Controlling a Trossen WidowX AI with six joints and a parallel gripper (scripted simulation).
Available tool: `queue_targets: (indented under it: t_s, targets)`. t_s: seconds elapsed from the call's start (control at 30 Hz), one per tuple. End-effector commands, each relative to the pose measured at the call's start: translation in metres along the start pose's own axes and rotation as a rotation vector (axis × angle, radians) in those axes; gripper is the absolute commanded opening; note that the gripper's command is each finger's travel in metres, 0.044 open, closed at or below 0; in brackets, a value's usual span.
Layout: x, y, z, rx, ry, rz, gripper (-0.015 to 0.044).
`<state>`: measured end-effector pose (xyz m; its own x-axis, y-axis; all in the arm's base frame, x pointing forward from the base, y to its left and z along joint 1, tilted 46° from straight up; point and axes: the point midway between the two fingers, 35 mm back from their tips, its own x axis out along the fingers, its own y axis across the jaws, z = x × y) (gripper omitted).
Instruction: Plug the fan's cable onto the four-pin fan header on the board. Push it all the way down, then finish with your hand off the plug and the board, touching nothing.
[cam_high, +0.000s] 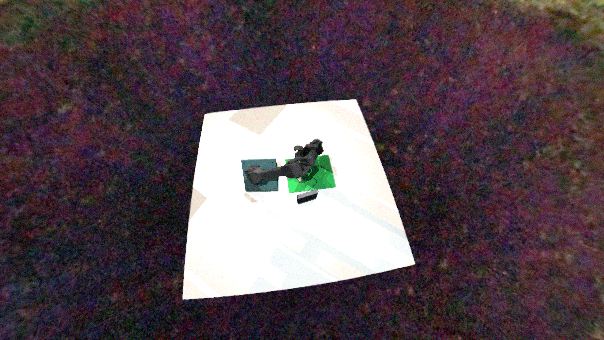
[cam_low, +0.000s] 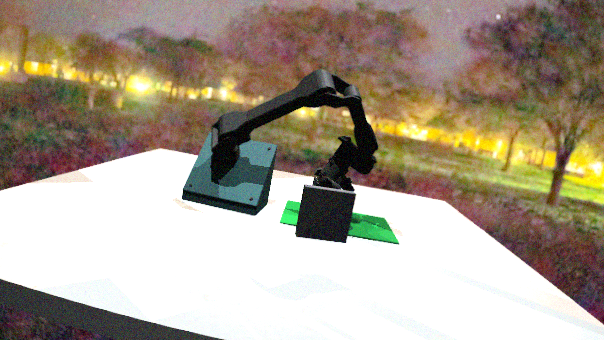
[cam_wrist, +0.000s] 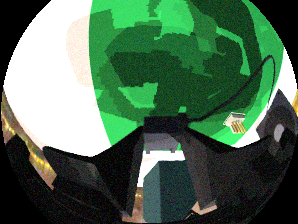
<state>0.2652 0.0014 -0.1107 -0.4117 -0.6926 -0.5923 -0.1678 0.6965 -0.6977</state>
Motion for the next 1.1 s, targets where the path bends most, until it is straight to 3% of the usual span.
queue_targets:
  t_s: [0.0,0.6,1.07]
  targets:
    - [-0.012,0.001,-0.003,0.003,-0.003,0.006,0.0]
    - [-0.058,0.001,-0.025,-0.006,-0.007,0.003,0.0]
    - [-0.064,-0.002,-0.009,-0.401,-0.219,-0.032,0.0]
